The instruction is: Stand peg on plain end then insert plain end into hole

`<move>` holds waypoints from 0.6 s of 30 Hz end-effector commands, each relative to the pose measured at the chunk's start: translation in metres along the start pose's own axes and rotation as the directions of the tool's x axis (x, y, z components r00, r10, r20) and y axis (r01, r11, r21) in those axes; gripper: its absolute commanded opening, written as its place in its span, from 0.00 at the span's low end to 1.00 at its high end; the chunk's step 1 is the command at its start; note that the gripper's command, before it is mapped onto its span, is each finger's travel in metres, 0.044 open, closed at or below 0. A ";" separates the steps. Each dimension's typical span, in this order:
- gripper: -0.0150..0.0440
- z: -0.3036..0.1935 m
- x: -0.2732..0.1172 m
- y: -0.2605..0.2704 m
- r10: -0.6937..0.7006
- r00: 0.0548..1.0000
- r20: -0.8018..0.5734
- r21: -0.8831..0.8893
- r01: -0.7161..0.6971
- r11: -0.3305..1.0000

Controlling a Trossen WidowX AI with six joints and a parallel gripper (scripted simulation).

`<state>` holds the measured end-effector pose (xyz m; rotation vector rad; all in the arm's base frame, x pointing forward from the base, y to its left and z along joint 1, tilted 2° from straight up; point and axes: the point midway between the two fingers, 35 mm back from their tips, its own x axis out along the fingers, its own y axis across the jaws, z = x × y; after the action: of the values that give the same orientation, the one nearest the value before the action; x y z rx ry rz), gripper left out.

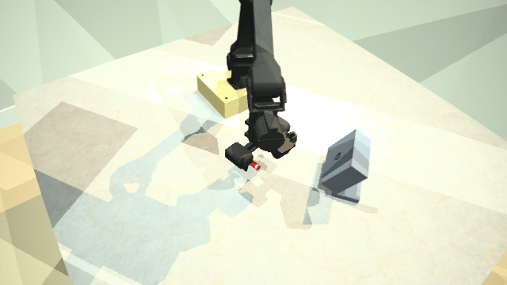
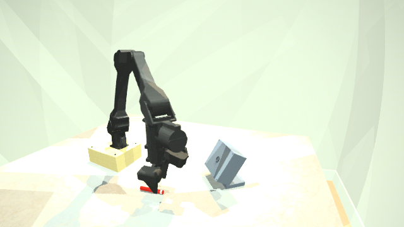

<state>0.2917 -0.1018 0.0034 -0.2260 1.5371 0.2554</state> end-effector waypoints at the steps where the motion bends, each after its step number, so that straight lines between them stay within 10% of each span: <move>1: 1.00 -0.003 0.008 0.001 0.001 1.000 -0.010 0.005 -0.001 1.000; 15: 1.00 -0.004 0.028 0.002 0.001 1.000 -0.008 0.002 -0.001 1.000; 18: 0.87 -0.004 0.028 0.002 0.001 1.000 -0.008 0.002 -0.001 1.000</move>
<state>0.2892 -0.1007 -0.0229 -0.2256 1.5397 0.2569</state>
